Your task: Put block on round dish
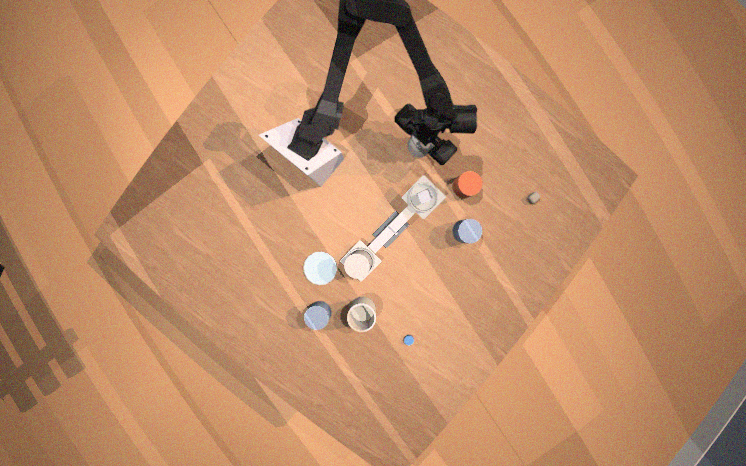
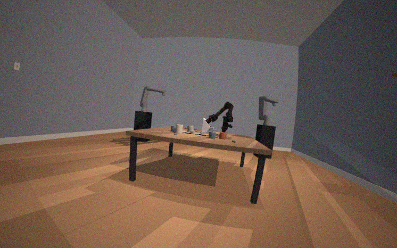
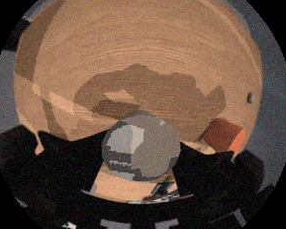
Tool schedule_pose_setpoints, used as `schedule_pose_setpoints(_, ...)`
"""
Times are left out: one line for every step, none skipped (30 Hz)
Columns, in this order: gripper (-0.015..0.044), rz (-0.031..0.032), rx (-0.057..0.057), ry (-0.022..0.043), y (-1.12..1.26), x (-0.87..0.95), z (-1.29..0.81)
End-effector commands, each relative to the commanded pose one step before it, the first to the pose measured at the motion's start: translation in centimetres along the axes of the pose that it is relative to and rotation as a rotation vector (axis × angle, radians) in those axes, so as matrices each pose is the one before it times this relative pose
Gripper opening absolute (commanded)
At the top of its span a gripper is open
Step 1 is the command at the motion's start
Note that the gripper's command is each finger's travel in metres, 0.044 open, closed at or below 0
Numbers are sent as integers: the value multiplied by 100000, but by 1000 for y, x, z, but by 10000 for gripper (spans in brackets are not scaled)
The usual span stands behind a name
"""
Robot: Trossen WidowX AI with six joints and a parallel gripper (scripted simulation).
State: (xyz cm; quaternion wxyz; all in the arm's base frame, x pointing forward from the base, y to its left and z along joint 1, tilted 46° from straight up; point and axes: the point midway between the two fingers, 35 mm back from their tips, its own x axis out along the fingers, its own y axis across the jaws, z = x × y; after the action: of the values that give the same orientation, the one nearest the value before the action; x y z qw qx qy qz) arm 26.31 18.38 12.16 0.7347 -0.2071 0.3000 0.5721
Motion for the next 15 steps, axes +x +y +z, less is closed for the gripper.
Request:
schedule_pose_setpoints(131,-47,-324,-67,8,-51,54)
schedule_pose_setpoints(158,0,0,0,0,0,0)
schedule_pose_setpoints(184,0,0,0,0,0,0)
schedule_pose_setpoints(210,0,0,0,0,0,0)
schedule_pose_setpoints(236,0,0,0,0,0,0)
schedule_pose_setpoints(262,0,0,0,0,0,0)
schedule_pose_setpoints(289,0,0,0,0,0,0)
schedule_pose_setpoints(315,0,0,0,0,0,0)
schedule_pose_setpoints(341,0,0,0,0,0,0)
schedule_pose_setpoints(367,0,0,0,0,0,0)
schedule_pose_setpoints(394,0,0,0,0,0,0)
schedule_pose_setpoints(420,11,16,90,-27,-213,-17)
schedule_pose_setpoints(440,36,58,248,-67,-642,-48)
schedule_pose_setpoints(440,71,124,335,-64,-1079,-76)
schedule_pose_setpoints(440,105,212,287,6,-1414,-87)
